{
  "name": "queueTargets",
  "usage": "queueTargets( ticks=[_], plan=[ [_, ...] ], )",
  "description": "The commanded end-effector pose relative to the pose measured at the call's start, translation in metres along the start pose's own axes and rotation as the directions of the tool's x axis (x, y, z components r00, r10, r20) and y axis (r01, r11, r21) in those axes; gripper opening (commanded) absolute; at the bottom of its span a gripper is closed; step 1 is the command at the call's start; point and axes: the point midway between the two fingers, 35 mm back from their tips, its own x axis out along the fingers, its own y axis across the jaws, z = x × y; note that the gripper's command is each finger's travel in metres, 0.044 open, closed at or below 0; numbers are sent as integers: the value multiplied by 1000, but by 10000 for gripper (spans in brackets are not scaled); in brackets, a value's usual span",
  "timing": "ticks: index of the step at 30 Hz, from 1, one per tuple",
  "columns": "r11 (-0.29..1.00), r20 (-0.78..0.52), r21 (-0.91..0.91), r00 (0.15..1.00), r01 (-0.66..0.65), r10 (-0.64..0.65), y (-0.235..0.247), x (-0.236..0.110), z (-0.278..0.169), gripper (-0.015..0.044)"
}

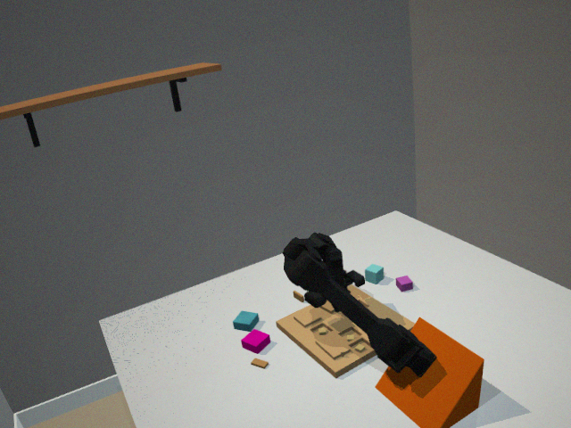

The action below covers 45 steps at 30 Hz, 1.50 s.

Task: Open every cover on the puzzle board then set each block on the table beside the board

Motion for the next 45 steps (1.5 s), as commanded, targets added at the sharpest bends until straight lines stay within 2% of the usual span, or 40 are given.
queueTargets(
  ticks=[1,45],
  plan=[
    [1000,-3,1,1000,-6,6,6,2,6,0],
    [1000,-1,4,1000,-7,7,7,-44,6,0]
  ],
)
